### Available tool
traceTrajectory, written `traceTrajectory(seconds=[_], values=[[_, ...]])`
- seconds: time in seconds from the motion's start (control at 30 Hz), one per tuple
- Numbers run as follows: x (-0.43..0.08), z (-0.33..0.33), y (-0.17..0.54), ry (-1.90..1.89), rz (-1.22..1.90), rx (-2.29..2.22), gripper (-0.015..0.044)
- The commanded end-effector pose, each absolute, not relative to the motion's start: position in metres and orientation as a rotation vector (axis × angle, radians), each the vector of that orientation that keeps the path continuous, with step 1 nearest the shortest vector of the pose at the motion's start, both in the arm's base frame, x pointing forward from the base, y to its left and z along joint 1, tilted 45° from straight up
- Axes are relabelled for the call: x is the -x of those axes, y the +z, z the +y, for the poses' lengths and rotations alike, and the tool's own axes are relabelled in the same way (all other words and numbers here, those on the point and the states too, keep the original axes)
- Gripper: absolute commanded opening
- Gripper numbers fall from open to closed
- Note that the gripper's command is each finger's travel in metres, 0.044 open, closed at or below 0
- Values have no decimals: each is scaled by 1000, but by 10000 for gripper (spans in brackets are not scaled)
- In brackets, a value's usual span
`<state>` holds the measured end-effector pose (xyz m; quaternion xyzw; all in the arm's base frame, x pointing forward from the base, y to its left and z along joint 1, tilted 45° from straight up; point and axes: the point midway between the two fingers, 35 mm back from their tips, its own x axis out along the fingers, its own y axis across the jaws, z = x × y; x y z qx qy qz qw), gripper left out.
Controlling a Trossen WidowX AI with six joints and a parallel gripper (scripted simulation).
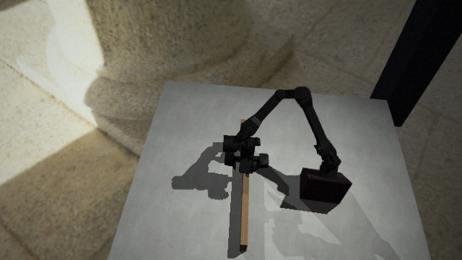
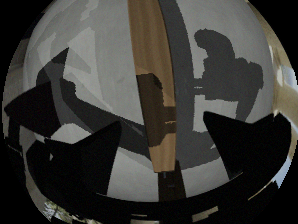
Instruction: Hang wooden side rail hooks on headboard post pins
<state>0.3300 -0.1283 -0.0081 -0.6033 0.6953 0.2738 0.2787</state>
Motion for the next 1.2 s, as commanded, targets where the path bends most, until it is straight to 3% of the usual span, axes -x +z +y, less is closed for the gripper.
traceTrajectory(seconds=[0.0, 0.67, 1.07, 1.17], values=[[-328, -133, -13, 739, 1870, 1621, 440], [-322, -153, -33, 737, 1873, 1622, 440], [-322, -153, -33, 737, 1873, 1622, 125], [-322, -153, -33, 737, 1873, 1622, 105]])
